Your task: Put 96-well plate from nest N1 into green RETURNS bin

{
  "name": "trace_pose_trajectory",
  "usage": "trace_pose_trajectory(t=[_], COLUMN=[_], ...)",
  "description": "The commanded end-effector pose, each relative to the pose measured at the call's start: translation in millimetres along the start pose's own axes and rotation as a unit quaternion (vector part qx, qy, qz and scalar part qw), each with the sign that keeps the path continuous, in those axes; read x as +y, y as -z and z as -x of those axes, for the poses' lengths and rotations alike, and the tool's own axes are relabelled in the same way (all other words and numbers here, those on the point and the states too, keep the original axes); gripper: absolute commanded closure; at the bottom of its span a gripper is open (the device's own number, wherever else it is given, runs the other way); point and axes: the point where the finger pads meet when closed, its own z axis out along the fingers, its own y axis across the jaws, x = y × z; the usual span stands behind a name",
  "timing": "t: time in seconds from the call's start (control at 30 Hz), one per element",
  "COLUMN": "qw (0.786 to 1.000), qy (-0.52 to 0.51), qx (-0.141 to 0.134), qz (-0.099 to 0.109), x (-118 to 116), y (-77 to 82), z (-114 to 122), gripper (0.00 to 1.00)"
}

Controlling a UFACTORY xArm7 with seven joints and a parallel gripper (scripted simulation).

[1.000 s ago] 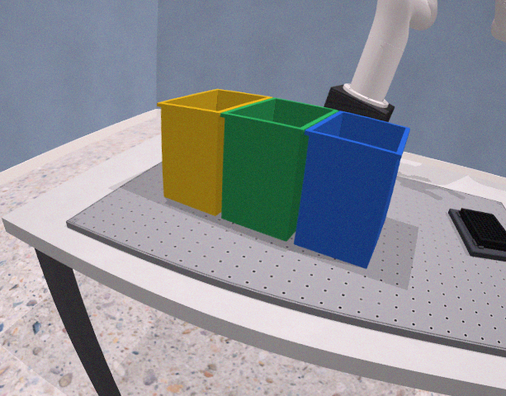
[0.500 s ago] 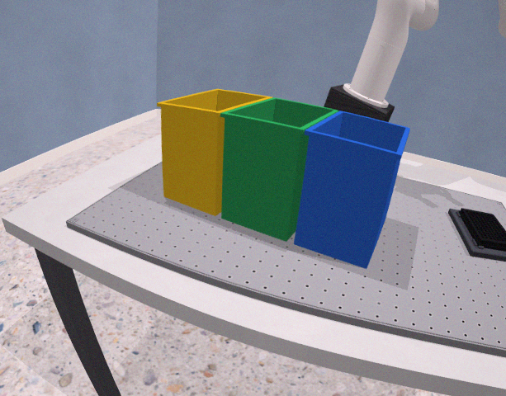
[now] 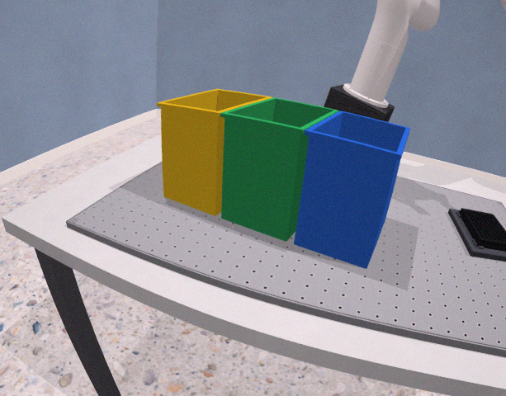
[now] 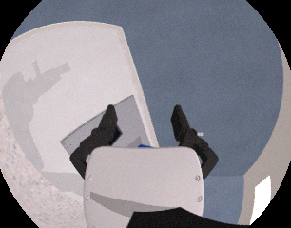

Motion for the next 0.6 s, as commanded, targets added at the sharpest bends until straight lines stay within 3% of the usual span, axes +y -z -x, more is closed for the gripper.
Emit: trace_pose_trajectory(t=[0.0, 0.07, 0.23, 0.33, 0.4, 0.47, 0.57], qw=[0.999, 0.999, 0.993, 0.991, 0.987, 0.985, 0.977], qy=[-0.013, -0.016, -0.047, -0.05, -0.064, -0.068, -0.086], qx=[-0.035, -0.044, -0.112, -0.12, -0.149, -0.157, -0.192], qz=[-0.001, -0.001, -0.008, -0.009, -0.014, -0.015, -0.022], x=[5, 7, 12, 12, 14, 15, 16], y=[-7.7, -11.0, -19.1, -20.6, -23.2, -25.8, -28.8], z=[14, 22, 45, 50, 59, 69, 83], gripper=[0.0, 0.0, 0.0, 0.0, 0.0, 0.0, 0.0])
